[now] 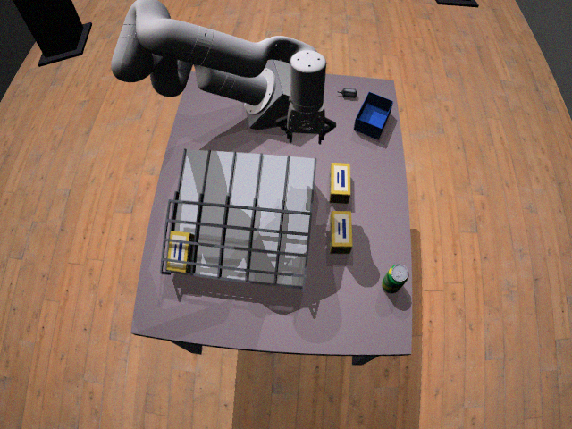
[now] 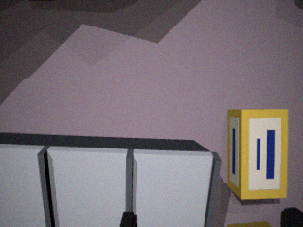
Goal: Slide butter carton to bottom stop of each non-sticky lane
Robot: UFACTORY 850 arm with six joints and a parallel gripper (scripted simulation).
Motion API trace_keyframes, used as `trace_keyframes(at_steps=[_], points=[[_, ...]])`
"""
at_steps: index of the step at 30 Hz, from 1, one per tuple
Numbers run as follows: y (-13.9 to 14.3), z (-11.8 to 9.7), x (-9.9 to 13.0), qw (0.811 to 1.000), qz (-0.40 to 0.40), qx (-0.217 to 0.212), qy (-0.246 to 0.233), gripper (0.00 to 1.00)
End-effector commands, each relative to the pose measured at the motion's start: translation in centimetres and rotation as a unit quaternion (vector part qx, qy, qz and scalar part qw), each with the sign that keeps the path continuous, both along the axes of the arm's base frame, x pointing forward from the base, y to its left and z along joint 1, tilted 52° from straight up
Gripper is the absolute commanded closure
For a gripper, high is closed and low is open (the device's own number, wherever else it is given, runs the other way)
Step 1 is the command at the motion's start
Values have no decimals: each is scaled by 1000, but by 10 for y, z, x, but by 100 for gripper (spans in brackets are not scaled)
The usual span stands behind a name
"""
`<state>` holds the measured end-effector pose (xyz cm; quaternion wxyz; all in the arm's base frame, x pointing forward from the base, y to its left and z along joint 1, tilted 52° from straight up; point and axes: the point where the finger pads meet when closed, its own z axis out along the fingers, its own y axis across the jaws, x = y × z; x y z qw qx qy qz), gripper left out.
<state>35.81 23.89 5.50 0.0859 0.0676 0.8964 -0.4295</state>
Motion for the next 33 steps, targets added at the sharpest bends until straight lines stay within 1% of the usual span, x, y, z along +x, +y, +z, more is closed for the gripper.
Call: trace_keyframes(at_steps=[1, 3, 4, 6, 7, 9, 20, 33], points=[[13, -12, 6, 1000, -2, -3, 0, 10], [13, -12, 6, 1000, -2, -3, 0, 10], [55, -63, 12, 1000, 0, -4, 3, 10], [57, -65, 12, 1000, 0, -4, 3, 10], [62, -71, 13, 1000, 0, -4, 3, 10], [80, -93, 16, 1000, 0, -4, 3, 10], [80, -93, 16, 1000, 0, -4, 3, 10], [39, -124, 21, 1000, 0, -3, 3, 10]])
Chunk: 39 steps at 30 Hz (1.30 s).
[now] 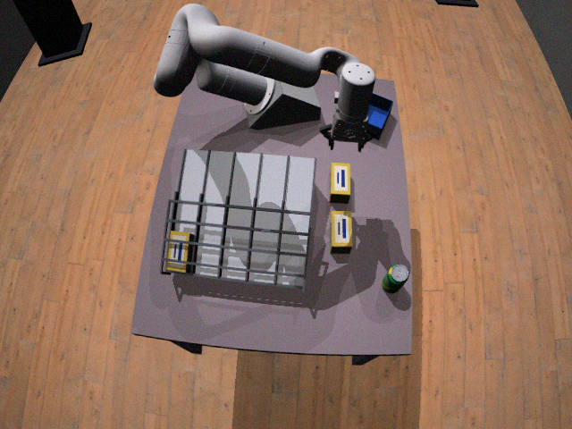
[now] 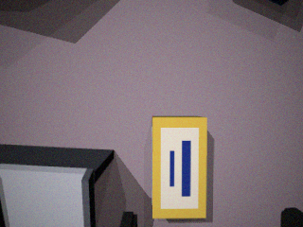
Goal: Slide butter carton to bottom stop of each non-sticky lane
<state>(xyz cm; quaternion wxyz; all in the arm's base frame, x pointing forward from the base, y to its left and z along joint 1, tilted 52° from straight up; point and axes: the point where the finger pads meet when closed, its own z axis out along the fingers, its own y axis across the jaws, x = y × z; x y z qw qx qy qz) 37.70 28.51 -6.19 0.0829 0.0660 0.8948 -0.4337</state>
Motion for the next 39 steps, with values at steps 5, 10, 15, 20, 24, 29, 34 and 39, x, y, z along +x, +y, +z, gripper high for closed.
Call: trace_keyframes(at_steps=[5, 10, 15, 20, 24, 29, 34, 39], points=[[-8, -7, 2, 1000, 0, 1, -1, 10], [-24, -19, 4, 1000, 0, 1, -1, 10], [-40, -31, 6, 1000, 0, 1, -1, 10], [-52, -41, 7, 1000, 0, 1, -1, 10], [-53, -42, 7, 1000, 0, 1, 0, 10], [-68, -54, 9, 1000, 0, 1, 0, 10], [-84, -66, 11, 1000, 0, 1, 0, 10], [-84, -67, 11, 1000, 0, 1, 0, 10]])
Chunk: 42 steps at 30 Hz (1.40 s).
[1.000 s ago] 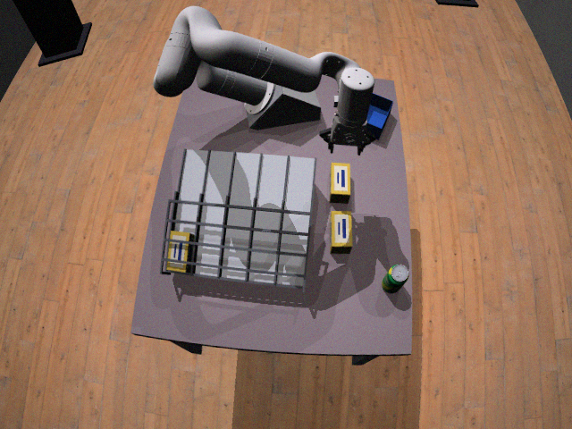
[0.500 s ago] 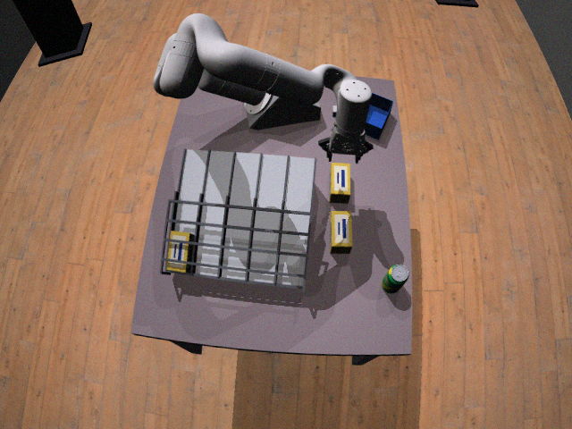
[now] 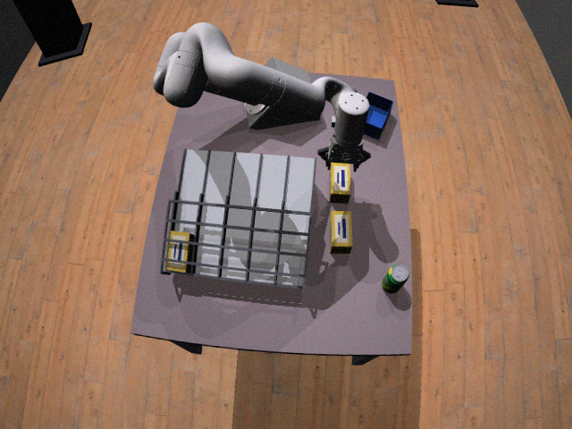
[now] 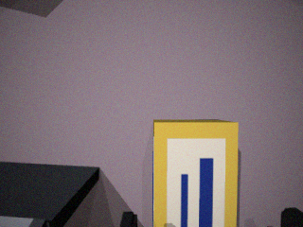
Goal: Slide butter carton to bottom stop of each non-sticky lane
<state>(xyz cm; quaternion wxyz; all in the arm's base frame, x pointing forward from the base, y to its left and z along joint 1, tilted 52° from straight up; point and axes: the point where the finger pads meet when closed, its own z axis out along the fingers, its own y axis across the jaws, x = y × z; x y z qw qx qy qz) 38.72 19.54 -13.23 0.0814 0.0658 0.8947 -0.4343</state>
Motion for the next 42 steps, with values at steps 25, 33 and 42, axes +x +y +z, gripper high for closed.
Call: trace_keyframes(at_steps=[25, 33, 42], points=[[-46, -38, 7, 1000, 0, 1, -1, 10], [-58, -48, 8, 1000, 0, 1, -1, 10], [-82, -66, 12, 1000, 0, 1, 0, 10]])
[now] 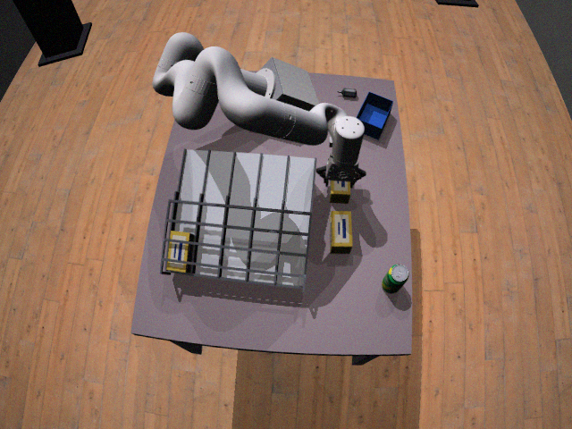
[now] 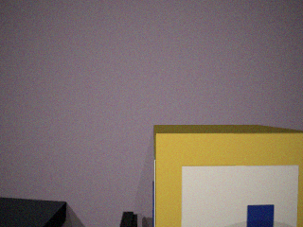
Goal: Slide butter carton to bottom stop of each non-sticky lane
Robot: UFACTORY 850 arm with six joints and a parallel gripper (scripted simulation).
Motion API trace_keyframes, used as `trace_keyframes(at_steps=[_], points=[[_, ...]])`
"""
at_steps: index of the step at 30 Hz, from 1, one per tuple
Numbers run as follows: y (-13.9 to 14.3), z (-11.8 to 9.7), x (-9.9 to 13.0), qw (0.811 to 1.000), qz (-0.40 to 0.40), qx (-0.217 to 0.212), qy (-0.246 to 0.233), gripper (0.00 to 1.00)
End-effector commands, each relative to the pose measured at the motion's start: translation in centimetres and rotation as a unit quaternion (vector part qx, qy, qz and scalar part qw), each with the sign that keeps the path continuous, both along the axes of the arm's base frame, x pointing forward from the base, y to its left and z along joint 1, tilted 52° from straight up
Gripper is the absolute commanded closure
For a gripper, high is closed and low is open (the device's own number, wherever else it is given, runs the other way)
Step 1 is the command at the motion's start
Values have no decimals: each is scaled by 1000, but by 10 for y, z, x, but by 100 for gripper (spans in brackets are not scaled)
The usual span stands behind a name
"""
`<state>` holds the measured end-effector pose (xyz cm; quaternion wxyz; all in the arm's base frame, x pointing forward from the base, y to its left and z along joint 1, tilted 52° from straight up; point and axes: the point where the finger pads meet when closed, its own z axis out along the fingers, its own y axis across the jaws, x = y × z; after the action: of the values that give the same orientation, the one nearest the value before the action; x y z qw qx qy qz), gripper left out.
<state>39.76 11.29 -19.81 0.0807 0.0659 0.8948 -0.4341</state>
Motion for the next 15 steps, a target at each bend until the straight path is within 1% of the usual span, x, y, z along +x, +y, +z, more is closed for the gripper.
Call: trace_keyframes(at_steps=[1, 8, 9, 15], points=[[1, 0, 1, 1000, 0, 1, -1, 10], [1, 0, 1, 1000, 0, 1, -1, 10], [1, 0, 1, 1000, 1, 1, -1, 100], [1, 0, 1, 1000, 1, 1, -1, 100]])
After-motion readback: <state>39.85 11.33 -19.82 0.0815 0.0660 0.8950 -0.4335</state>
